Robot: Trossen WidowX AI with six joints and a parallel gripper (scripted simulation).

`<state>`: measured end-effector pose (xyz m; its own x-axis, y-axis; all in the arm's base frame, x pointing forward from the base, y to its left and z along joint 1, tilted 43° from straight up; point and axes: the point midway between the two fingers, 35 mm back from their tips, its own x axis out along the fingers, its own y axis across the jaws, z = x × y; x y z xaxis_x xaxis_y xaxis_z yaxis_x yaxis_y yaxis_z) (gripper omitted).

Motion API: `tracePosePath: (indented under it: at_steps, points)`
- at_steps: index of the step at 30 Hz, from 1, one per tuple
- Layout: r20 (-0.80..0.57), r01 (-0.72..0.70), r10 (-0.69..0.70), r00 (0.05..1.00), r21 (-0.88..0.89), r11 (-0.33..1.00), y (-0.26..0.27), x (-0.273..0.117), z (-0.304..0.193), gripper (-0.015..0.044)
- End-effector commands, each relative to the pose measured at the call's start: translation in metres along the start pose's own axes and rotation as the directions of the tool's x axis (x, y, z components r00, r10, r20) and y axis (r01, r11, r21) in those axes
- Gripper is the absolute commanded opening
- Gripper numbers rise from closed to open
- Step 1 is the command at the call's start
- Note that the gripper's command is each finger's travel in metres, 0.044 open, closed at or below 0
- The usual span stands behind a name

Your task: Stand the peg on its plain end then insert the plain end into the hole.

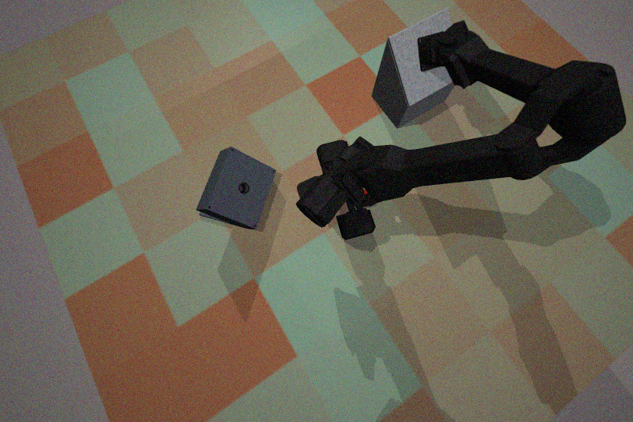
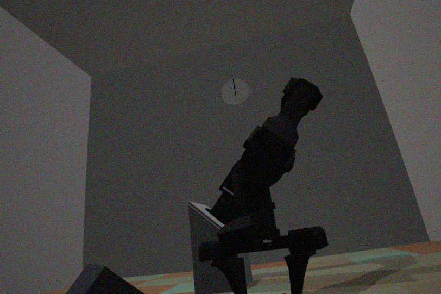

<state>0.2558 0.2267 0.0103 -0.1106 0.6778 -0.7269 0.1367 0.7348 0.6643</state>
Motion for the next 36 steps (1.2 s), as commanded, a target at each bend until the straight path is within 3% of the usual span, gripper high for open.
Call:
tracePosePath:
  at_steps: [1, 8, 18, 27, 36]
  points:
    - [0.001, 0.003, -0.003, 1.0, 0.006, 1.0, -0.0016, 0.0013, -0.0005, 0.0282]
    - [0.001, 0.003, -0.003, 1.0, 0.006, 1.0, -0.0016, 0.0013, -0.0005, 0.011]
    - [0.001, 0.003, -0.003, 1.0, 0.006, 1.0, -0.0016, 0.0013, -0.0005, 0.011]
    - [0.001, 0.003, -0.003, 1.0, 0.006, 1.0, -0.0016, 0.0013, -0.0005, 0.005]
    - [0.021, 0.001, -0.002, 1.0, 0.003, 1.0, -0.0011, -0.0003, -0.0017, 0.005]
